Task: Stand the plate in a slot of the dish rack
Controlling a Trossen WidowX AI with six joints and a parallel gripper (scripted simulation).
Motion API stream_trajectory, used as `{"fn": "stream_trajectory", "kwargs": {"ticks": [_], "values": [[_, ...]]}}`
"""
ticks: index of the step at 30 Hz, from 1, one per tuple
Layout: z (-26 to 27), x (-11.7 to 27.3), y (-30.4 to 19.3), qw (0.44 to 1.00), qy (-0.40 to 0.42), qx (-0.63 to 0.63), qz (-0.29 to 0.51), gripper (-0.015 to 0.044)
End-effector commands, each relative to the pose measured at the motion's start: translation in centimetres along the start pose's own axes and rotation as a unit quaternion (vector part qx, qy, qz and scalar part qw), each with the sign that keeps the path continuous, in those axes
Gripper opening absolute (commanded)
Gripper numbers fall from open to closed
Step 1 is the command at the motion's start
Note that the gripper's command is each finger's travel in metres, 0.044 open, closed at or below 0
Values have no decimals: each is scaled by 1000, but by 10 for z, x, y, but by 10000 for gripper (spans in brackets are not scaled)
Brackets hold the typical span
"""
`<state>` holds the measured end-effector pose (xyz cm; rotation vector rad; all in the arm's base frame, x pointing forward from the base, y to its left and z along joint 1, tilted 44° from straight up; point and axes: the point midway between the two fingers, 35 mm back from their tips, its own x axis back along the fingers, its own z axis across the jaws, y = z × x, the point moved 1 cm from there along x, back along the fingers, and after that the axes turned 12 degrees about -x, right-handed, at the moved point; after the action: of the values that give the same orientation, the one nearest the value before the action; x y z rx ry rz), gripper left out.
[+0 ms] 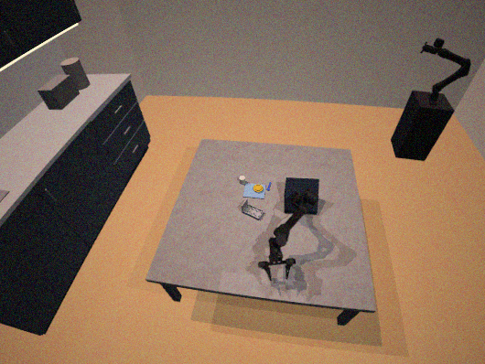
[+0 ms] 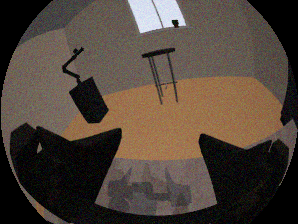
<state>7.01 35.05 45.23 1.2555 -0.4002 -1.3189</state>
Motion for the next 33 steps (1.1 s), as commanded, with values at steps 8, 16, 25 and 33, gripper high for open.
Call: {"fn": "stream_trajectory", "kwargs": {"ticks": [8,16,25,33], "values": [[-44,15,4,997,-68,21,13,400],[-120,54,6,980,-193,33,38,400],[-203,123,8,939,-333,40,73,400],[-264,205,5,887,-447,25,114,400]]}}
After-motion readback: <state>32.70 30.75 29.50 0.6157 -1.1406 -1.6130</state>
